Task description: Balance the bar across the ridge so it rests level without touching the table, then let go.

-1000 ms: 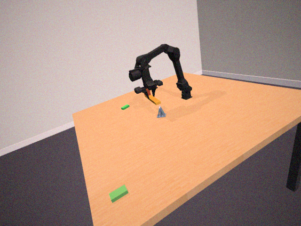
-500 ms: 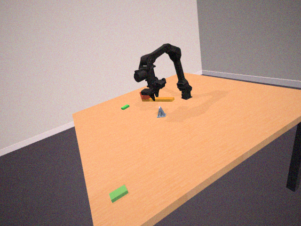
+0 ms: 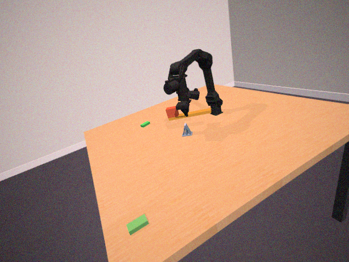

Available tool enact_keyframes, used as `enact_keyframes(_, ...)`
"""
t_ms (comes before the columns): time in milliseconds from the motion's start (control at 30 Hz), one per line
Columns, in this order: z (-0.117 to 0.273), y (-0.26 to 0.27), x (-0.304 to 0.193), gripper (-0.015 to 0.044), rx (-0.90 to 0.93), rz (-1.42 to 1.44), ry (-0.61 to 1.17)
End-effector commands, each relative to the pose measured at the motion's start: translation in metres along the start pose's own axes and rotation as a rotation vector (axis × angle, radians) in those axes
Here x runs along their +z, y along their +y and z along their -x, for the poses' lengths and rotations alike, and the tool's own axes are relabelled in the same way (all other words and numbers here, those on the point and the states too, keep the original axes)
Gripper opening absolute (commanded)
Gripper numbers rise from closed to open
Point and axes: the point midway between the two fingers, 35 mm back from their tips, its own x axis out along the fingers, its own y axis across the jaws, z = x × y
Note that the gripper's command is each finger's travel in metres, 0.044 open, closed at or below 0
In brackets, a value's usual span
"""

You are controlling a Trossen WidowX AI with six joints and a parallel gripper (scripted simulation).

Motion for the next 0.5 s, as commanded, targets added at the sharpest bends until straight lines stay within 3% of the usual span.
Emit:
enact_keyframes(0, -0.003, 0.001, 0.001, 0.0, -0.001, 0.015, 0.004)
enact_keyframes(467, -0.025, 0.003, 0.001, 0.0, 0.0, 0.017, 0.004)
